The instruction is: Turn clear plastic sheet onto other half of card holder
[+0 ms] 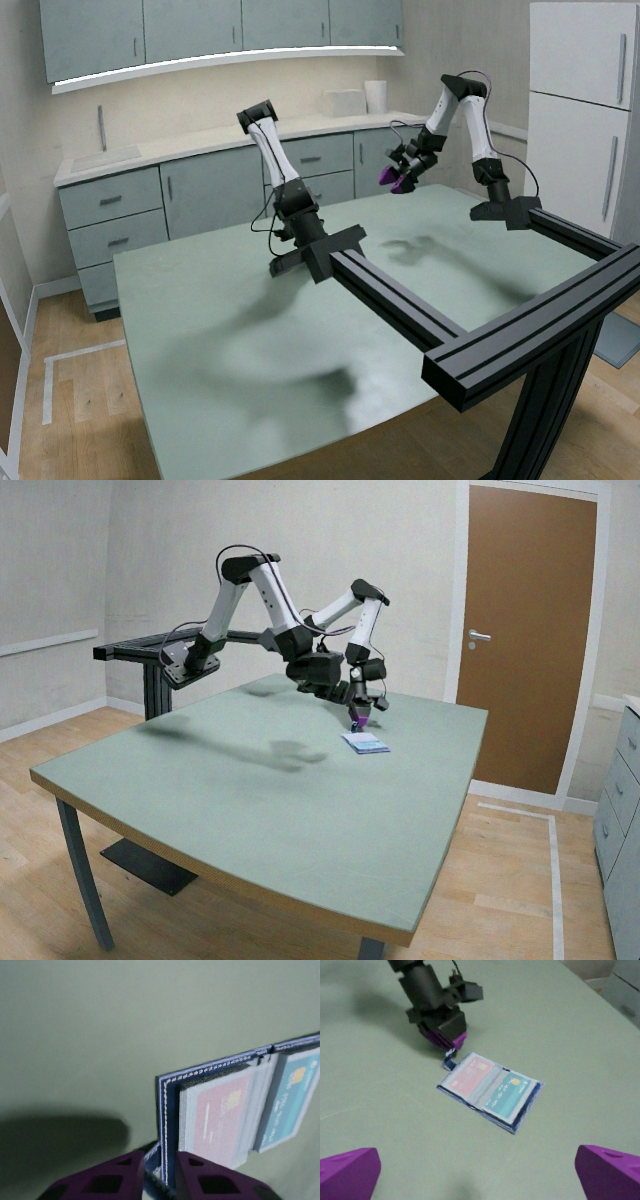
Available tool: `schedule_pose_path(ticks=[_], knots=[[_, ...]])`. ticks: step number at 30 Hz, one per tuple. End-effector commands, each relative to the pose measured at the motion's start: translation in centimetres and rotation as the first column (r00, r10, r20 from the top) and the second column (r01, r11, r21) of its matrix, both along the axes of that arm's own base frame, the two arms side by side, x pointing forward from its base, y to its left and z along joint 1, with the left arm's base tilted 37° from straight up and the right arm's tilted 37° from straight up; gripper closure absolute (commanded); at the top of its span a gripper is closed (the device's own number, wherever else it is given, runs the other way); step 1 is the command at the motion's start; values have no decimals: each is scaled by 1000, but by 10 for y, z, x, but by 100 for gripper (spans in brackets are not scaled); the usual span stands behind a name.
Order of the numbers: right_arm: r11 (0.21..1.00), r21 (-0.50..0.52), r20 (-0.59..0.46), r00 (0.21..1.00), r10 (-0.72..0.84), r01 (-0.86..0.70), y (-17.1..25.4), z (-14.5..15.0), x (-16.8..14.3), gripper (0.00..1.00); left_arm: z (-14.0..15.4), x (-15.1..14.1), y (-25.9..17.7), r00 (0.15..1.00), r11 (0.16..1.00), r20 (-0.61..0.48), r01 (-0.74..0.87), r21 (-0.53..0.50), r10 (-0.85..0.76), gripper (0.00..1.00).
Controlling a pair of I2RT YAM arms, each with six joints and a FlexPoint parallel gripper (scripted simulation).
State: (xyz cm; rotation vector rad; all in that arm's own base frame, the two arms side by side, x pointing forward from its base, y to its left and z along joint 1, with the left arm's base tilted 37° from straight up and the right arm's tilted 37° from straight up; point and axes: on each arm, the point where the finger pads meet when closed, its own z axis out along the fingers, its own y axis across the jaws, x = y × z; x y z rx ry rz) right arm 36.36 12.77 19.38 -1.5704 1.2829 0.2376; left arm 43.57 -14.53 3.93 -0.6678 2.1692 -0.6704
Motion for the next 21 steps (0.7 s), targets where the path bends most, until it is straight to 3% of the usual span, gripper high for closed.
schedule_pose_path(ticks=[1, 15, 21], knots=[[998, -4, -25, 998, 55, -55, 6, -3, -5, 0, 13, 16, -7, 998, 999, 57, -38, -25, 40, 82], [999, 8, -46, 998, 50, -50, 6, -8, 5, 0, 4, 32, -5, 997, 999, 51, -50, -23, 51, 82], [999, 23, -42, 998, 49, -48, 8, -7, 11, 0, 22, 37, -5, 996, 998, 67, -52, -29, 54, 82]])
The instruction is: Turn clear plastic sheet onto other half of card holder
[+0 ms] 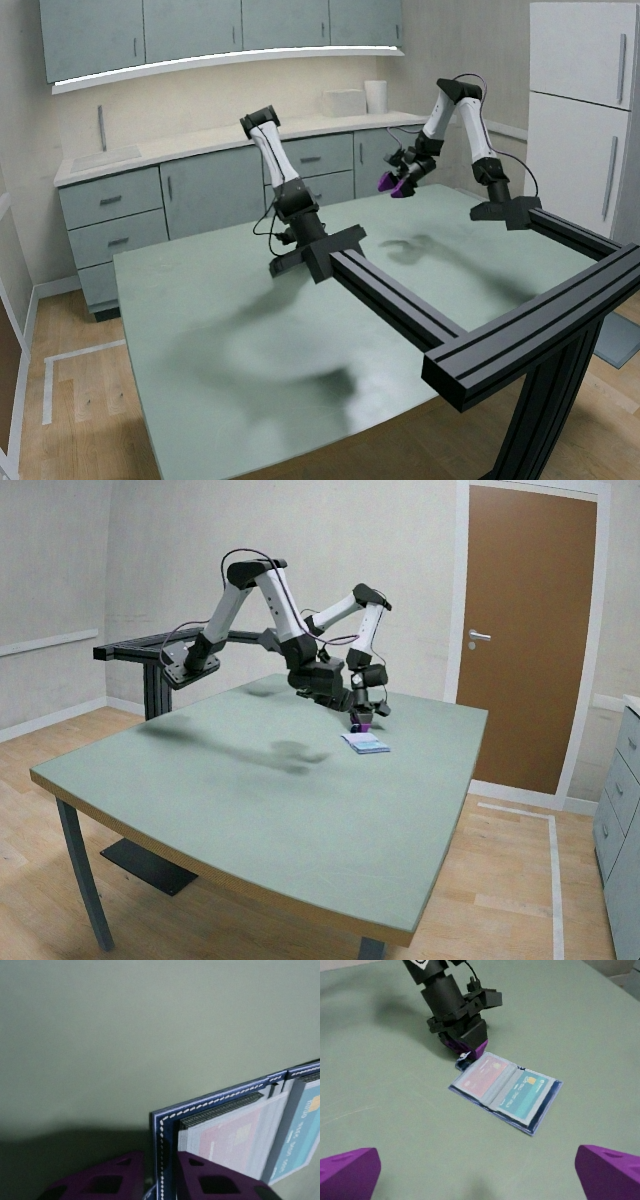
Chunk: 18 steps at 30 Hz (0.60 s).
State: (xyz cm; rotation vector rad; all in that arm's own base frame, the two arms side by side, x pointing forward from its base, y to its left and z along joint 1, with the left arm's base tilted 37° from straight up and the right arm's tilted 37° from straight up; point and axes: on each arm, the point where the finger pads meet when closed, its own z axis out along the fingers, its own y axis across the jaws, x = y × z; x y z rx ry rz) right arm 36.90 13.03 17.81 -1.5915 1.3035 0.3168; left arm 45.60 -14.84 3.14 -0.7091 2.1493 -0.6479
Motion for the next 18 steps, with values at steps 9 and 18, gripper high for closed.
schedule_pose_path(ticks=[9, 18], knots=[[1000, 14, 49, 999, 10, -10, 6, 19, 10, 0, 35, 20, -2, 996, 999, 86, -16, -35, 19, 82], [999, 24, -7, 1000, 30, -29, 3, 2, 0, 0, 36, 3, -3, 995, 999, 96, -11, -40, 15, 82]])
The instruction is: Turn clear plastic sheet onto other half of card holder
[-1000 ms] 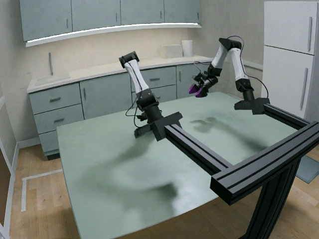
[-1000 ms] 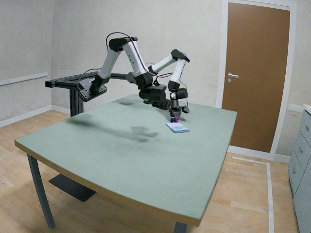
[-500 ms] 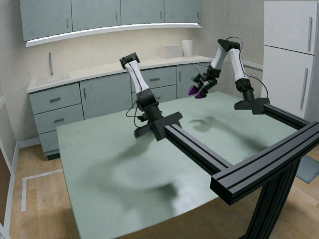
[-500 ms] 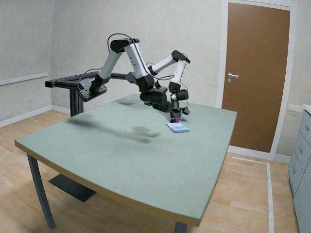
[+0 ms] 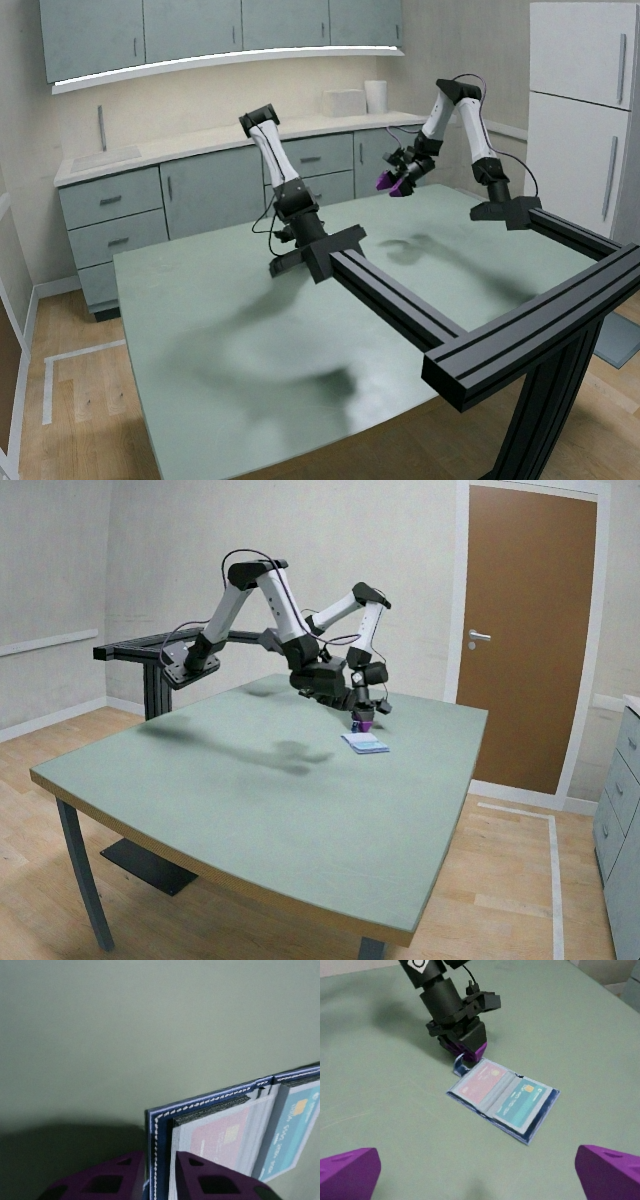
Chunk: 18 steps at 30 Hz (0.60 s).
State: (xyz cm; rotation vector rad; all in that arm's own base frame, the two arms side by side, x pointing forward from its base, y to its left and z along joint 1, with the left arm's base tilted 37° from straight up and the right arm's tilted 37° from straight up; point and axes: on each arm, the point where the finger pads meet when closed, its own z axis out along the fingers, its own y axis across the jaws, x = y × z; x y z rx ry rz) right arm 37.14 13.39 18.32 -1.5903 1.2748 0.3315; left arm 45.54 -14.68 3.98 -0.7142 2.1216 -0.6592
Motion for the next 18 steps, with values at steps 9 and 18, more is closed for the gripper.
schedule_pose_path(ticks=[9, 18], knots=[[1000, 3, -32, 999, 3, -3, -3, -8, -5, 0, 23, -7, -4, 999, 1000, 53, 6, -22, -5, 82], [1000, 3, -31, 1000, 3, -3, -3, -7, -5, 0, 16, -2, -6, 999, 1000, 36, 6, -16, -6, 82]])
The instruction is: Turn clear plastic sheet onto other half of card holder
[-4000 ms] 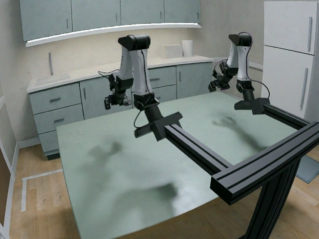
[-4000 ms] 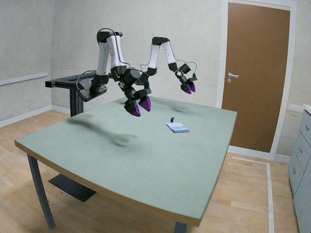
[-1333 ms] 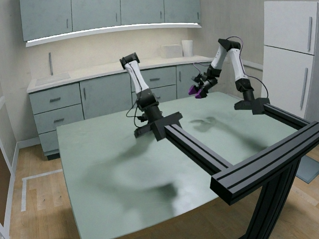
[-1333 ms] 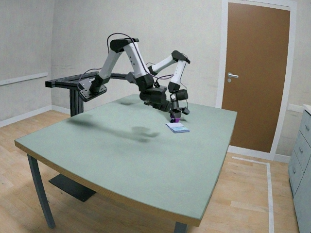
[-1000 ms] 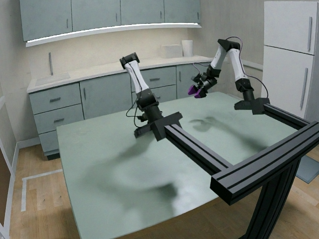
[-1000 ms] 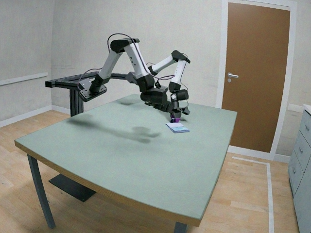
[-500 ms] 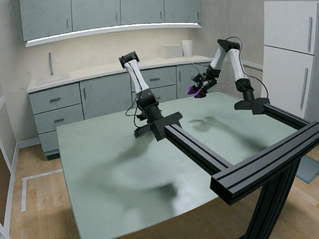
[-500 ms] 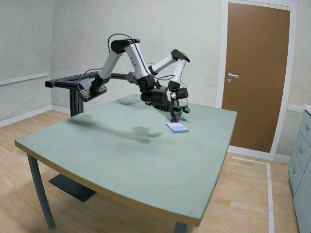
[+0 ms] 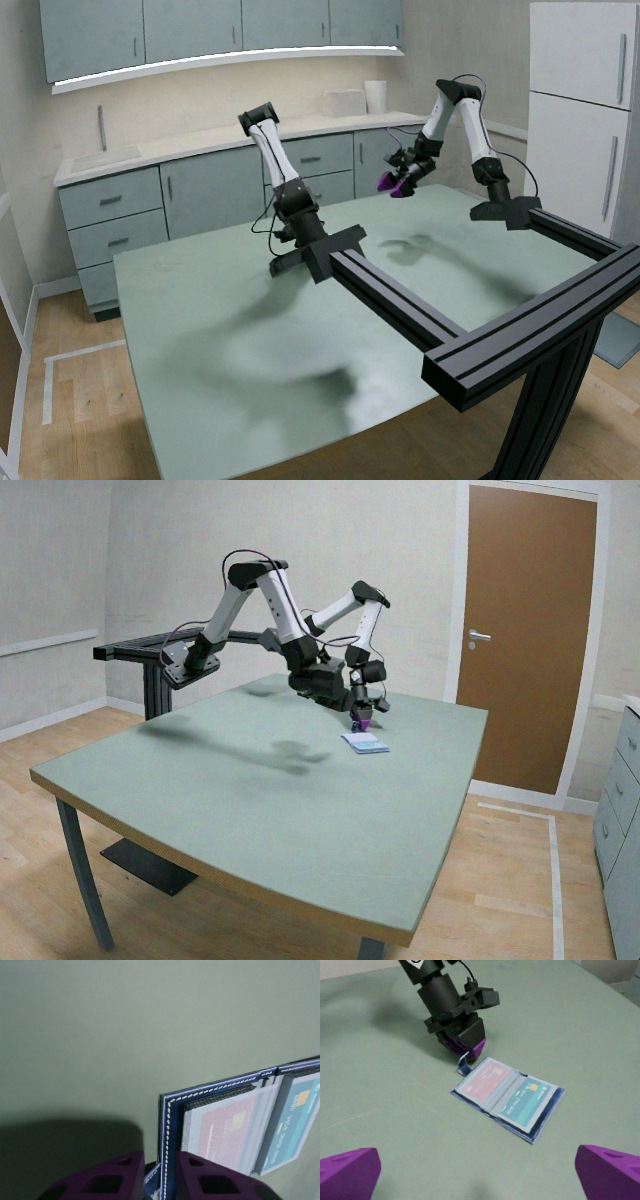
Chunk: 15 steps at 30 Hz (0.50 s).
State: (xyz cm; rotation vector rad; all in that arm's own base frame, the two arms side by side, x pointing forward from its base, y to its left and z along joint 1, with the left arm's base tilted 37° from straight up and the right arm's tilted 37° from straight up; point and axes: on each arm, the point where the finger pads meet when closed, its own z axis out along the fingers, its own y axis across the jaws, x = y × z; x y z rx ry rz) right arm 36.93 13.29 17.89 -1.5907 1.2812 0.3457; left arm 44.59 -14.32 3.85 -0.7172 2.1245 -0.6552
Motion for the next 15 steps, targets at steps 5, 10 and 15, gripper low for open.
schedule_pose_path(ticks=[5, 10, 15], knots=[[1000, 1, 4, 1000, 3, -3, 0, 3, -1, 0, 8, 14, -12, 1000, 1000, 16, 8, -9, -8, 82], [1000, 1, 4, 1000, 3, -3, 0, 3, -1, 0, 9, 24, -12, 999, 1000, 35, 7, -17, -6, 82], [1000, 1, 4, 1000, 3, -3, 0, 3, -1, 0, 4, 26, -13, 999, 1000, 32, 9, -12, -8, 85]])
